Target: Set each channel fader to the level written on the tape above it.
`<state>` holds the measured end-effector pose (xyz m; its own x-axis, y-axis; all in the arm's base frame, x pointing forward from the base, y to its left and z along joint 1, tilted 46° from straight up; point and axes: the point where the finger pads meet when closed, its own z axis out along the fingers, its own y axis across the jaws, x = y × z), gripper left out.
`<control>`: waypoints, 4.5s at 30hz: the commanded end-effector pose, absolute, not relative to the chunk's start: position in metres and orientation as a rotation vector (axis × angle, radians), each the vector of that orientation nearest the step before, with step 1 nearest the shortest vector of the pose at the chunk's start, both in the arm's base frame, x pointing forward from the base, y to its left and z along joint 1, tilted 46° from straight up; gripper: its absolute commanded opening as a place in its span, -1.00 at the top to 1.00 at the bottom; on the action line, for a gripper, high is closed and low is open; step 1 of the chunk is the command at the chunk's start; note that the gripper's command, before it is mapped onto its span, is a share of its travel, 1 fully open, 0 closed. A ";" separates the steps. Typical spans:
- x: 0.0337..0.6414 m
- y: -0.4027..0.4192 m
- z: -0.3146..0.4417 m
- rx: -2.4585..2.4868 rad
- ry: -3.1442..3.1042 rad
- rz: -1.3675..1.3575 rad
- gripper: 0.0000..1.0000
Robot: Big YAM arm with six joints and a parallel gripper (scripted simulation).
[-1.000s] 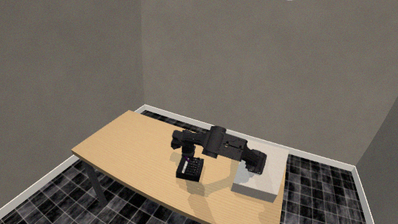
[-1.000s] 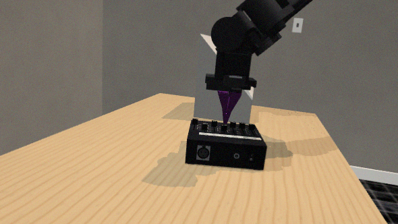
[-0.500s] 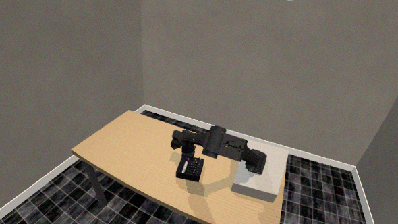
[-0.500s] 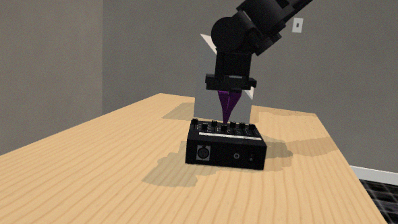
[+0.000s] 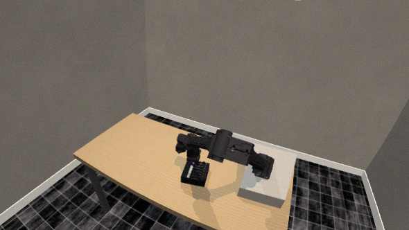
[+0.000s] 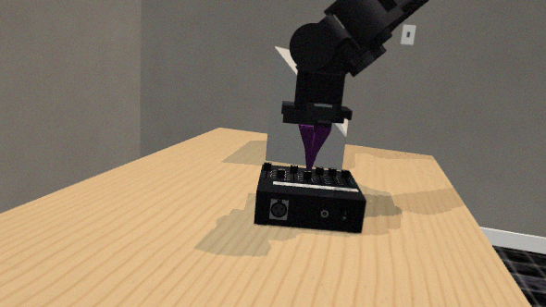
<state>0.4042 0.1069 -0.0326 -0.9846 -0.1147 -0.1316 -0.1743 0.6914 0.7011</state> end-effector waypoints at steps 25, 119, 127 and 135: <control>0.404 0.115 -0.024 -0.278 2.790 1.170 1.00; 0.411 0.116 -0.020 -0.278 2.789 1.169 1.00; 0.411 0.116 -0.020 -0.278 2.789 1.169 1.00; 0.411 0.116 -0.020 -0.278 2.789 1.169 1.00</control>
